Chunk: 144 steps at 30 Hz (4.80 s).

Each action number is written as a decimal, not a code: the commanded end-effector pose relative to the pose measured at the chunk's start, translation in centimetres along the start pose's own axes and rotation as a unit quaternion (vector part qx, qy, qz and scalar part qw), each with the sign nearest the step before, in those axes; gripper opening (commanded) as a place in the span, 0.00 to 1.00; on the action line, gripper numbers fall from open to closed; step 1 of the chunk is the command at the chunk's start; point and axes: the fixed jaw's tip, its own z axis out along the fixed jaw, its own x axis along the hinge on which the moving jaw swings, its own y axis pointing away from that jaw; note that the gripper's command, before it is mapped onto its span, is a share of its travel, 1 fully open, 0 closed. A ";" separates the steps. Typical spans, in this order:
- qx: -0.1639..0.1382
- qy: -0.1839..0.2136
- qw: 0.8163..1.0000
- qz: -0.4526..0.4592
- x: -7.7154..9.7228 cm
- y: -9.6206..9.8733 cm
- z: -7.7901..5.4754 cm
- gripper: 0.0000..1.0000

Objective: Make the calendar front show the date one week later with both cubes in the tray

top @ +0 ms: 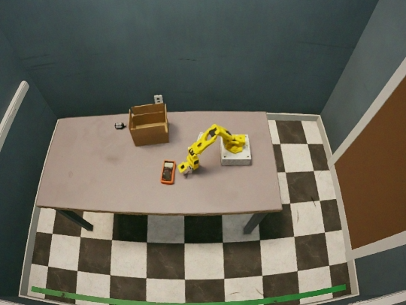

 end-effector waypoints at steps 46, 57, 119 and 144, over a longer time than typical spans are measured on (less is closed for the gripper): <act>0.000 0.013 1.000 -0.002 0.6 -0.3 0.6 0.00; 0.000 0.013 1.000 -0.002 0.4 -0.2 -0.7 0.00; 0.001 0.012 0.974 -0.228 8.1 6.0 -3.6 0.00; -0.003 -0.003 0.971 -0.238 8.0 6.1 -3.9 0.00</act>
